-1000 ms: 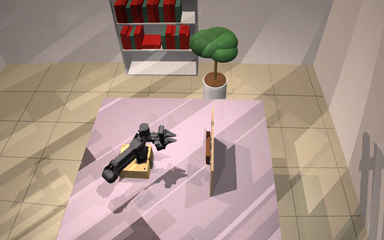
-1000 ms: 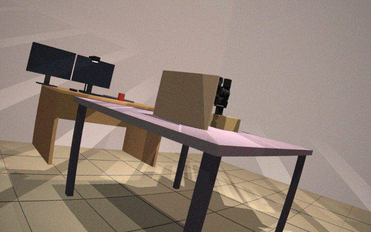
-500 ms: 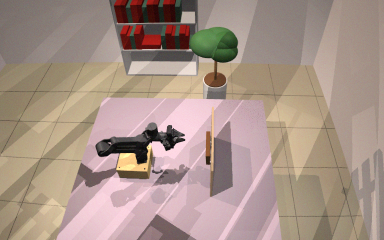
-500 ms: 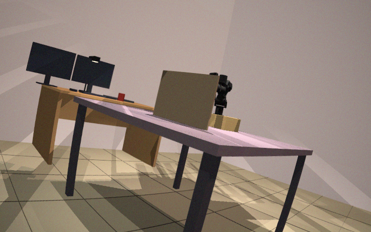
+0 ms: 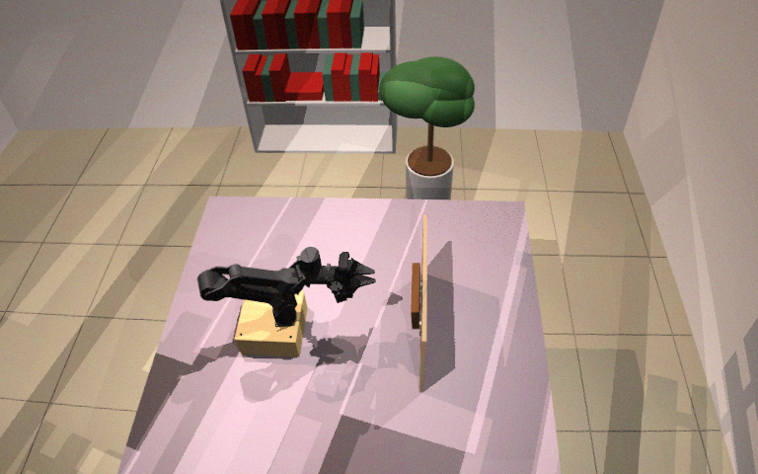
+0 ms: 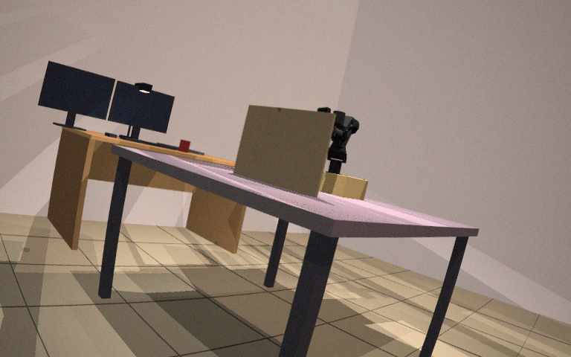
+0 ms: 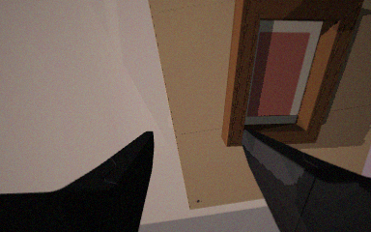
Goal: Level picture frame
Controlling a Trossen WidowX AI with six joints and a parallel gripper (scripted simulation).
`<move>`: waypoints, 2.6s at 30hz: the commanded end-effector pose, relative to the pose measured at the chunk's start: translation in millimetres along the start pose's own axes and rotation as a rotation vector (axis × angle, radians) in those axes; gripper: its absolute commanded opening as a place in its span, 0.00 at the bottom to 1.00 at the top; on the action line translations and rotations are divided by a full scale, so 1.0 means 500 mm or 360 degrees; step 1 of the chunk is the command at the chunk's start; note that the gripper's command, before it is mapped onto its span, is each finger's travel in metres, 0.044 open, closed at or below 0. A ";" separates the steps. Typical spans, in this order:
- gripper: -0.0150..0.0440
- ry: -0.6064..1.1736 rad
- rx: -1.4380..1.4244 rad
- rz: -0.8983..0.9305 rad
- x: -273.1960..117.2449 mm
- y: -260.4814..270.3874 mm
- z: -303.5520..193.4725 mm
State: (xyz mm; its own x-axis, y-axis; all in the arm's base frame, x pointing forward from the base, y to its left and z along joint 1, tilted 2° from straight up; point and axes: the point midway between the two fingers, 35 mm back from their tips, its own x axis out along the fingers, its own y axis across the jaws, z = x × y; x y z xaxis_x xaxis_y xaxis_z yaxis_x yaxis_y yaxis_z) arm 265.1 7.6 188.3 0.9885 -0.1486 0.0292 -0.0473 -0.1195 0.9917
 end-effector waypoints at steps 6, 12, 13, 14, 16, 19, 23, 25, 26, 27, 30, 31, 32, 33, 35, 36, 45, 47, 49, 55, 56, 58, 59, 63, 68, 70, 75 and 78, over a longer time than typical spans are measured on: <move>0.69 0.0007 0.0002 -0.0009 0.039 -0.012 -0.006; 0.69 0.0007 0.0001 -0.0007 0.091 -0.040 -0.005; 0.69 0.0007 0.0001 -0.0006 0.099 -0.046 -0.005; 0.69 0.0007 0.0001 -0.0006 0.107 -0.052 -0.003; 0.69 0.0008 0.0001 -0.0005 0.121 -0.067 0.000; 0.69 0.0008 0.0000 -0.0004 0.141 -0.092 0.007; 0.69 0.0008 0.0000 -0.0004 0.159 -0.123 0.017; 0.69 0.0008 0.0000 -0.0004 0.160 -0.125 0.017; 0.69 0.0008 0.0000 -0.0004 0.160 -0.125 0.017; 0.69 0.0008 0.0000 -0.0004 0.160 -0.125 0.017; 0.69 0.0008 0.0000 -0.0004 0.160 -0.125 0.017; 0.69 0.0008 0.0000 -0.0004 0.160 -0.125 0.017; 0.69 0.0008 0.0000 -0.0004 0.160 -0.125 0.017; 0.69 0.0008 0.0000 -0.0004 0.160 -0.125 0.017; 0.69 0.0008 0.0000 -0.0004 0.160 -0.125 0.017; 0.69 0.0008 0.0000 -0.0004 0.160 -0.125 0.017; 0.69 0.0008 0.0000 -0.0004 0.161 -0.125 0.017; 0.69 0.0008 0.0000 -0.0004 0.163 -0.125 0.017; 0.69 0.0008 0.0000 -0.0003 0.168 -0.124 0.017; 0.69 0.0008 0.0000 -0.0002 0.187 -0.124 0.016; 0.69 0.0008 0.0000 -0.0002 0.190 -0.124 0.016; 0.69 0.0008 0.0000 -0.0002 0.197 -0.124 0.016; 0.69 0.0008 0.0000 -0.0001 0.200 -0.124 0.016; 0.69 0.0008 0.0000 0.0000 0.213 -0.123 0.016; 0.69 0.0008 0.0000 0.0001 0.229 -0.123 0.016; 0.69 0.0008 0.0000 0.0001 0.235 -0.123 0.016; 0.69 0.0008 0.0000 0.0001 0.240 -0.123 0.017; 0.69 0.0008 0.0000 0.0001 0.240 -0.123 0.017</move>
State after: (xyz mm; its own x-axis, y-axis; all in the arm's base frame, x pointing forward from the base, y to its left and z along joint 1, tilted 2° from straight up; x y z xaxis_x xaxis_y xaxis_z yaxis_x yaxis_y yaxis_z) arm 383.2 -11.7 132.0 0.9882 -0.1487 0.0364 -0.0539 -0.1157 0.9918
